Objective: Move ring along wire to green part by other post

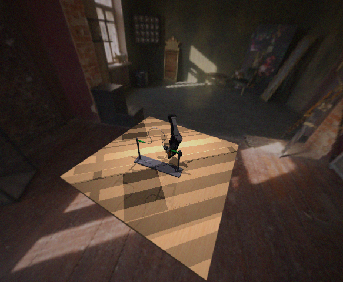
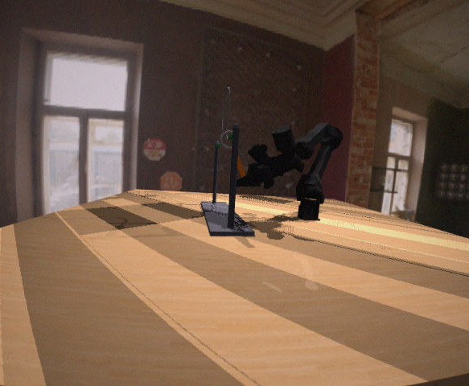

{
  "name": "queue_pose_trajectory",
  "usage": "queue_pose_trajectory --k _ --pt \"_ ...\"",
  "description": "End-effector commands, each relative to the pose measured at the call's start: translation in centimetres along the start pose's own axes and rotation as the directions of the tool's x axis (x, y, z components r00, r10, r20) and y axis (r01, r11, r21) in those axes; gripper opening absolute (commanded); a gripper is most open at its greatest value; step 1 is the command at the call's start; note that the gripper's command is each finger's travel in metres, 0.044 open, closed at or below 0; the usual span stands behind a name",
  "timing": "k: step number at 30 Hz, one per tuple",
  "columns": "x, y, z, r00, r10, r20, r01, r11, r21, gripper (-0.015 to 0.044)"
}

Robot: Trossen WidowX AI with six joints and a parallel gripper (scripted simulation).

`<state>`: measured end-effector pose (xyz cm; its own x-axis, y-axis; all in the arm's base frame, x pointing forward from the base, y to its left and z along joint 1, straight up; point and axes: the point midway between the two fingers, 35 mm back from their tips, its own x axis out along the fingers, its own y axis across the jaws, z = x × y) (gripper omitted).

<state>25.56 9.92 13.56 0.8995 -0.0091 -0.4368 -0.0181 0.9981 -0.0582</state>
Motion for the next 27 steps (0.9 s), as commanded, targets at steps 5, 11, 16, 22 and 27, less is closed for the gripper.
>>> queue_pose_trajectory --k 5,11,16,22,27 --pt "-0.1 1.1 0.3 1.0 0.002 0.004 -0.002 1.0 0.018 -0.015" --pt "-0.2 1.7 0.4 1.0 0.002 0.005 -0.002 1.0 0.02 -0.015" --pt "-0.2 2.3 0.4 1.0 0.002 0.005 -0.002 1.0 0.02 -0.015" --pt "-0.3 2.9 0.4 1.0 0.001 0.006 -0.001 1.0 0.021 -0.015" --pt "-0.4 3.4 0.4 1.0 0.001 0.007 -0.001 1.0 0.021 -0.015"
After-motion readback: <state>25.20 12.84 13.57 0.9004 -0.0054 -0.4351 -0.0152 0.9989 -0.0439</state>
